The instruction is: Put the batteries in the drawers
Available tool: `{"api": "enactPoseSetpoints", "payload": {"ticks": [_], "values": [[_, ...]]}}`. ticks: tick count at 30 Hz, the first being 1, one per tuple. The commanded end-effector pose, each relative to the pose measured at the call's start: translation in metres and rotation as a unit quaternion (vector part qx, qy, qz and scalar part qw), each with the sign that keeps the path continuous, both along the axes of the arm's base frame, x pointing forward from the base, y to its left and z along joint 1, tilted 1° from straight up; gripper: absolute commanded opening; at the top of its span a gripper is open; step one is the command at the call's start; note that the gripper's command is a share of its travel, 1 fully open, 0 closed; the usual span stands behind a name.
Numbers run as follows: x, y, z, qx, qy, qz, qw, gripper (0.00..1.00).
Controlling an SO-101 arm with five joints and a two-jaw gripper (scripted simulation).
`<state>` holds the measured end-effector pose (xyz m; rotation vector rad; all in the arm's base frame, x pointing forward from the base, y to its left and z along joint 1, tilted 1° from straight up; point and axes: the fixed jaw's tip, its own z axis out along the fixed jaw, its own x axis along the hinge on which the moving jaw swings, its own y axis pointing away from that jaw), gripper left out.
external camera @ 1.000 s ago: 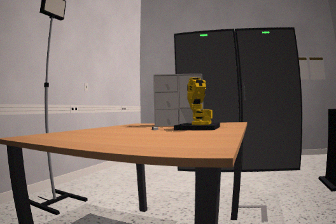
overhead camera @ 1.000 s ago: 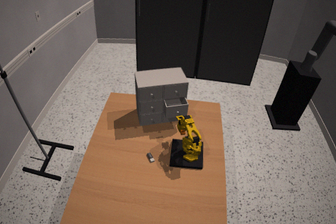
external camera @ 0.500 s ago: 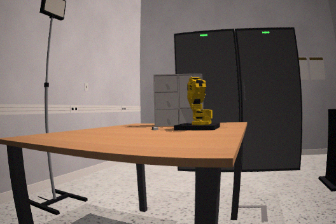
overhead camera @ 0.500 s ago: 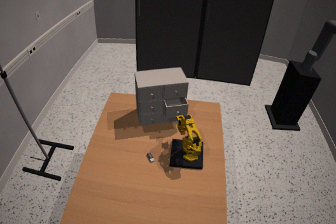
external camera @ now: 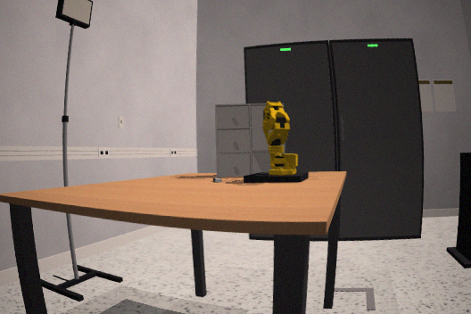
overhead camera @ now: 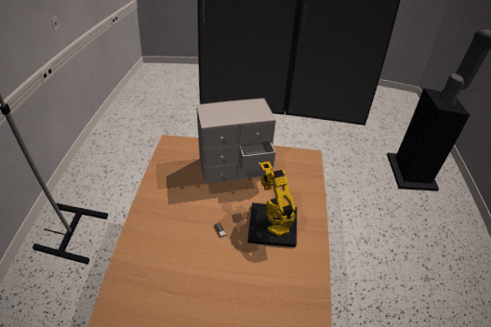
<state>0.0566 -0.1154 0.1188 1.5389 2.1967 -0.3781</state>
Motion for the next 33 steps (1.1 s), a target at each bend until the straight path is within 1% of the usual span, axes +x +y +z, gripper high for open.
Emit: {"api": "enactPoseSetpoints", "payload": {"ticks": [1, 5, 11, 17, 22, 27, 33], "values": [[-0.001, 0.001, 0.016, -0.040, -0.015, 0.003, 0.999, 0.00], [-0.001, 0.001, 0.016, -0.040, -0.015, 0.003, 0.999, 0.00], [0.000, -0.001, 0.041, -0.111, -0.042, 0.005, 0.993, 0.00], [0.000, 0.001, 0.066, -0.182, -0.069, 0.008, 0.981, 0.00], [0.000, 0.001, 0.066, -0.182, -0.069, 0.008, 0.981, 0.00], [0.000, -0.001, 0.086, -0.240, -0.091, 0.010, 0.966, 0.00], [0.000, 0.000, 0.112, -0.309, -0.117, 0.012, 0.944, 0.00]]}}
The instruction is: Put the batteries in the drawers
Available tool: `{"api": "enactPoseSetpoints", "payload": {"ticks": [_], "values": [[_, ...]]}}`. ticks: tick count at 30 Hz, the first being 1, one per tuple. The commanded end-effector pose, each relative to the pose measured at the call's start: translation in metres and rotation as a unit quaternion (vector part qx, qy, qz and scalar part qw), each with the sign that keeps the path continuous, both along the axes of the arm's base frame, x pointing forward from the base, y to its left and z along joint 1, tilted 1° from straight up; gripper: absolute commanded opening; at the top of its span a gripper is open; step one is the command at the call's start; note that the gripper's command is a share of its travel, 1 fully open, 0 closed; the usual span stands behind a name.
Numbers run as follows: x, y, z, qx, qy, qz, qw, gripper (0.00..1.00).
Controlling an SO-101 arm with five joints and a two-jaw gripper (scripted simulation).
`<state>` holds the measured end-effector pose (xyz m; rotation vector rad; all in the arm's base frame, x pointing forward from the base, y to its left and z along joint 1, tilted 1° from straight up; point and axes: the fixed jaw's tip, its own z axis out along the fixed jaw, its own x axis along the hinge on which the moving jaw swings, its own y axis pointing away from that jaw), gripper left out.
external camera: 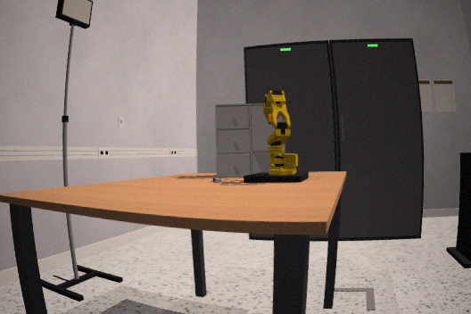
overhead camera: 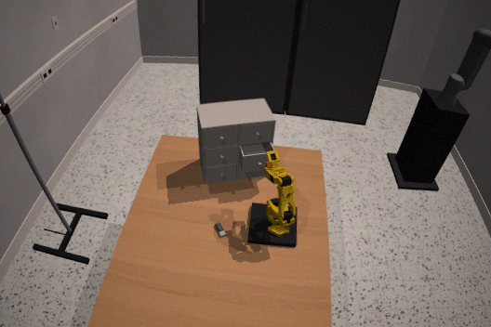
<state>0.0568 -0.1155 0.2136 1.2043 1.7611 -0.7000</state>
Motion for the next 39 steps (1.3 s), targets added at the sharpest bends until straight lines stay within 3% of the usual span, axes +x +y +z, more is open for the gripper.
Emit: {"api": "enactPoseSetpoints", "payload": {"ticks": [1, 6, 18, 23, 35, 39], "values": [[0.000, 0.001, 0.021, -0.060, -0.020, 0.003, 0.998, 0.00], [0.000, 0.001, 0.021, -0.060, -0.020, 0.003, 0.998, 0.00], [0.012, -0.034, 0.021, -0.061, -0.018, -0.002, 0.998, 0.00], [0.012, -0.034, 0.021, -0.061, -0.018, -0.002, 0.998, 0.00], [0.025, -0.070, 0.020, -0.062, -0.016, -0.005, 0.998, 0.00], [0.025, -0.070, 0.020, -0.062, -0.016, -0.005, 0.998, 0.00]]}}
